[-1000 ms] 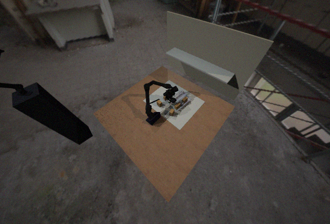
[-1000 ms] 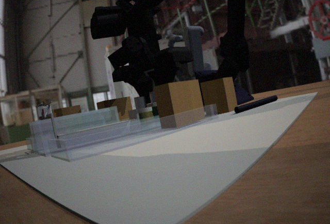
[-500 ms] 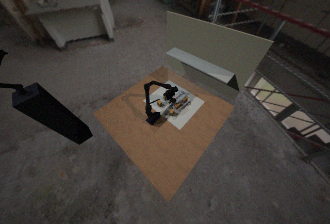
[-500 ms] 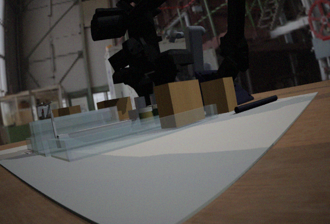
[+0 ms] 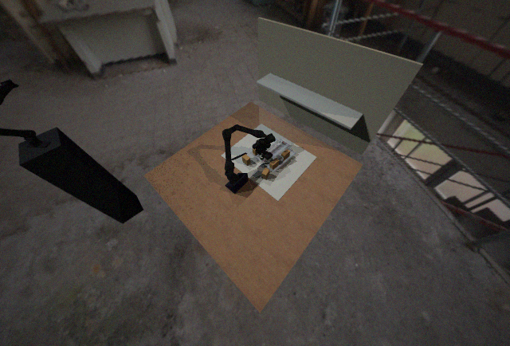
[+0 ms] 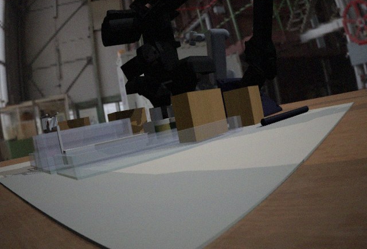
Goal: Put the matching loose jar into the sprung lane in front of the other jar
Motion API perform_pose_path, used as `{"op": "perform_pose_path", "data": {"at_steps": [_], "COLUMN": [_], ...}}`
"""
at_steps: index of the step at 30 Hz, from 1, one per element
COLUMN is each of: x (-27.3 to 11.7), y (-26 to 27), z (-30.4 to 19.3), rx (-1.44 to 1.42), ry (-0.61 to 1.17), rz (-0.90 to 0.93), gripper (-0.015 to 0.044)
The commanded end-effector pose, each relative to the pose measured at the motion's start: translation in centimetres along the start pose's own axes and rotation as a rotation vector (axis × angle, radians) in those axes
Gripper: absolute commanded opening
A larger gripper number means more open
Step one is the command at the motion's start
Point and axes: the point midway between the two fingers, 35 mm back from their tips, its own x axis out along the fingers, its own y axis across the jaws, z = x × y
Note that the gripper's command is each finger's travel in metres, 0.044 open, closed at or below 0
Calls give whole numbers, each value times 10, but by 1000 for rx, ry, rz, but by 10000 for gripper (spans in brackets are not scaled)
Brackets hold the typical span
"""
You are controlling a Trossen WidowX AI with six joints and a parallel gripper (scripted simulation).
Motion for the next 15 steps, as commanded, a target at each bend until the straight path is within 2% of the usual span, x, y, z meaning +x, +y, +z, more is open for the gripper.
{"op": "perform_pose_path", "data": {"at_steps": [1,15], "x": [0,0], "y": [1,1], "z": [1,-1], "rx": [-4,-4], "ry": [-9,-9], "rz": [5,5], "gripper": [0,0]}}
